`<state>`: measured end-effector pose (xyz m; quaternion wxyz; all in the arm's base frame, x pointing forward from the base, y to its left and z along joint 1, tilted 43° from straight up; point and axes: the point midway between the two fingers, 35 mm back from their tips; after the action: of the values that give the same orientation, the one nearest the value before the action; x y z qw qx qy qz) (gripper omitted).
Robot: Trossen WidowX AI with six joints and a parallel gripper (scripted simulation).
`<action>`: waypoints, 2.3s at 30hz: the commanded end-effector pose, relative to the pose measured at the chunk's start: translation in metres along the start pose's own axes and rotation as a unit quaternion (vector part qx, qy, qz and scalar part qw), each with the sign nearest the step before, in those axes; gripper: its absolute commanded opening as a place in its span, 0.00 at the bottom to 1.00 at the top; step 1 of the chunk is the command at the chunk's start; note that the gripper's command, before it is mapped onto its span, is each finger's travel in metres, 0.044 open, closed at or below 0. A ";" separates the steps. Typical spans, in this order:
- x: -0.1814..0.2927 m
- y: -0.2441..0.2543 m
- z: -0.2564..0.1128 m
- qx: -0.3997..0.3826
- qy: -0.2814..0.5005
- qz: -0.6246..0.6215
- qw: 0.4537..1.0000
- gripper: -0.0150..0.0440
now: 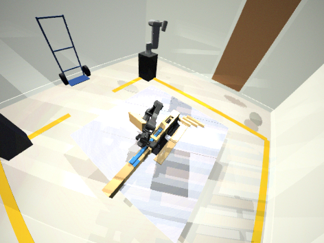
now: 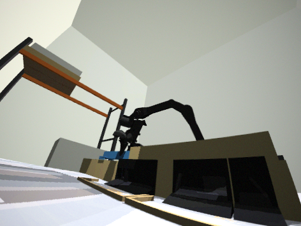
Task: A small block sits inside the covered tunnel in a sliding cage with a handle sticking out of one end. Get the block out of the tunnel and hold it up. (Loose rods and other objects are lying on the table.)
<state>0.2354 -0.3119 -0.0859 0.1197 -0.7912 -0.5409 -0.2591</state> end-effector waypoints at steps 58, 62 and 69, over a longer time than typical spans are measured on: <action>-0.003 0.007 -0.031 -0.004 0.002 0.004 1.000 1.00; -0.003 0.007 -0.027 -0.004 0.002 0.004 1.000 1.00; -0.001 0.005 -0.016 -0.004 0.002 0.004 1.000 1.00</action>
<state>0.2349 -0.3268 -0.0671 0.1151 -0.7925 -0.5386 -0.2620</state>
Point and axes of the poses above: the point midway between the two fingers, 35 mm back from their tips, its own z axis out along the fingers, its own y axis across the jaws, x = y × z, and after that the axes turned 15 degrees about z, right-handed
